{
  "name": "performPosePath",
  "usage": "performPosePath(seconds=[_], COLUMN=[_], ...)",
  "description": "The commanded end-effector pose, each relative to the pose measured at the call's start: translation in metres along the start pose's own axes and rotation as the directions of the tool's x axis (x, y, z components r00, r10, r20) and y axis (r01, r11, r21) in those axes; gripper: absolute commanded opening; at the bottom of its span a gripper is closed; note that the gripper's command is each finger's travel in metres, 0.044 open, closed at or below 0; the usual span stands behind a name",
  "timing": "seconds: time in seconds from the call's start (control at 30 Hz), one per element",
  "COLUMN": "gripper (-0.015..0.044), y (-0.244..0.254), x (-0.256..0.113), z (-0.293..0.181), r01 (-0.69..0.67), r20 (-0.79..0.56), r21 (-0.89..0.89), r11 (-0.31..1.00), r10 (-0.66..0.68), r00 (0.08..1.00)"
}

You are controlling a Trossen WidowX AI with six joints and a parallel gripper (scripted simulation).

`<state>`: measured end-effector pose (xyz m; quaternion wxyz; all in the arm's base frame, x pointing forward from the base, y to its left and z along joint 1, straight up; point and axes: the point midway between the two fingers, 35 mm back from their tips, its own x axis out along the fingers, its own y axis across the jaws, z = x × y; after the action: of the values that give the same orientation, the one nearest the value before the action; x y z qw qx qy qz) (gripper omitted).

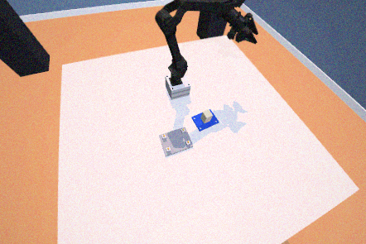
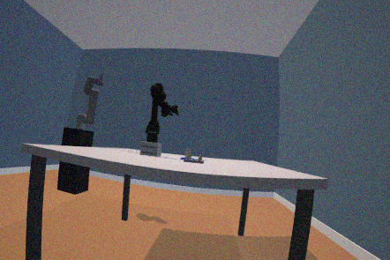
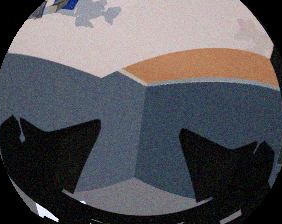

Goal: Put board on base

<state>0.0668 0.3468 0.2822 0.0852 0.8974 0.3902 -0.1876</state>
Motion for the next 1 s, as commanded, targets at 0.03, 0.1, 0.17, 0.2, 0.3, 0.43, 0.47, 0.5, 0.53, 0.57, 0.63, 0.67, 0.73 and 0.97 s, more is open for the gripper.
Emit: performPosePath(seconds=[0.03,0.1,0.17,0.2,0.3,0.43,0.47,0.5,0.53,0.57,0.63,0.67,0.73,0.97], gripper=[0.0440,0.0440,0.0440,0.0440,0.0440,0.0440,0.0440,0.0440,0.0440,0.0440,0.0440,0.0440,0.0440,0.0440], y=[0.007,0.029,0.054,0.066,0.106,0.147,0.156,0.164,0.173,0.181,0.198,0.206,0.221,0.267], x=[0.007,0.024,0.040,0.047,0.064,0.073,0.075,0.075,0.076,0.076,0.075,0.074,0.072,0.055], z=[0.003,0.012,0.023,0.029,0.048,0.070,0.075,0.080,0.085,0.091,0.101,0.107,0.118,0.157], r01=[-0.020,-0.087,-0.176,-0.224,-0.365,-0.477,-0.493,-0.504,-0.512,-0.514,-0.504,-0.491,-0.449,-0.126], r20=[0.021,0.082,0.151,0.187,0.299,0.415,0.440,0.465,0.490,0.514,0.563,0.587,0.635,0.781], r21=[0.063,0.236,0.418,0.503,0.715,0.840,0.852,0.859,0.859,0.854,0.825,0.801,0.735,0.358], r11=[0.998,0.968,0.891,0.835,0.597,0.256,0.175,0.090,0.004,-0.082,-0.256,-0.342,-0.508,-0.925], r10=[0.019,0.070,0.122,0.147,0.213,0.261,0.269,0.275,0.280,0.284,0.288,0.288,0.284,0.222], r00=[1.000,0.994,0.981,0.971,0.930,0.871,0.857,0.841,0.825,0.809,0.775,0.756,0.719,0.584])
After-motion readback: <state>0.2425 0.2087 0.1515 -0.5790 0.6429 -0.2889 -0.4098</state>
